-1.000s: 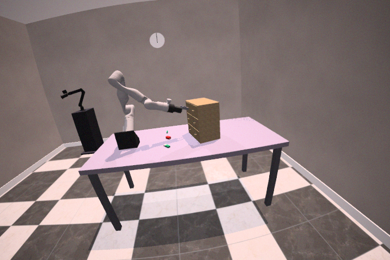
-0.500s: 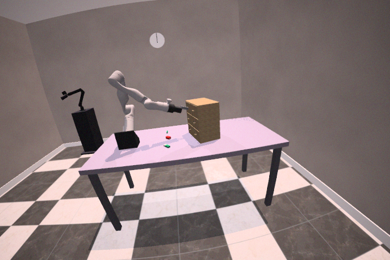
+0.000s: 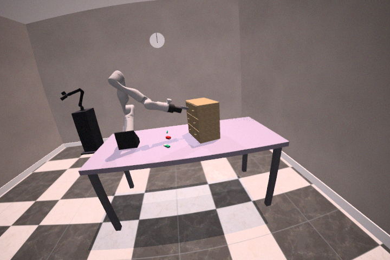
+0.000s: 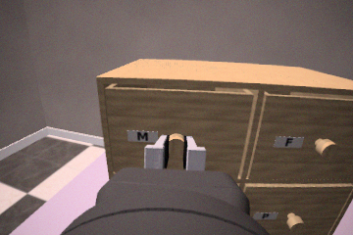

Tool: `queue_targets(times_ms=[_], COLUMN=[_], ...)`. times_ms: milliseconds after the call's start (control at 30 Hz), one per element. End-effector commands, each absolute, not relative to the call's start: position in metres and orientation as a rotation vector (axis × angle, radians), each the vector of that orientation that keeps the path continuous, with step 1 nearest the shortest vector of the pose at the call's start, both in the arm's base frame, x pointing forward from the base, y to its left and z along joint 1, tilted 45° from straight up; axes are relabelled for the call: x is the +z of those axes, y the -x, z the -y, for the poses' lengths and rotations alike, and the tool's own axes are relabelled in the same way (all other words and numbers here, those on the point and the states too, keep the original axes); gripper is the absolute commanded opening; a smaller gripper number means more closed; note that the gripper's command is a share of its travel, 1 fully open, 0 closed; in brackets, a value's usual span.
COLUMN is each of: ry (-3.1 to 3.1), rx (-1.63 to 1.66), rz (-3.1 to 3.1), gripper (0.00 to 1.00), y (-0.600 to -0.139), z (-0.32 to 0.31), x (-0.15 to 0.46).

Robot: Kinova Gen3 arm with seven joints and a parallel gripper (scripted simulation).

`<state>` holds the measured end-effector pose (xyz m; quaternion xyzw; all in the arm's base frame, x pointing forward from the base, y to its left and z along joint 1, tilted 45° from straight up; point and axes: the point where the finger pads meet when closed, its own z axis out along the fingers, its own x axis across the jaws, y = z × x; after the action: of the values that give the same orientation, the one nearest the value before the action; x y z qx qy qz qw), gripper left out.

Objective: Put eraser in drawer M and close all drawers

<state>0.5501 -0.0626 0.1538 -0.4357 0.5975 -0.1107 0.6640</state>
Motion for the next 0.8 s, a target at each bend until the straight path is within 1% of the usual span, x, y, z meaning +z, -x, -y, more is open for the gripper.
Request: queue_targets(times_ms=[0, 767], ry=[0.978, 0.979], rx=[-0.259, -0.254], rz=[-1.351, -1.35], gripper=[0.37, 0.37], y=[-0.5533, -0.5436], z=[0.0656, 0.0653], x=[0.1559, 0.1548])
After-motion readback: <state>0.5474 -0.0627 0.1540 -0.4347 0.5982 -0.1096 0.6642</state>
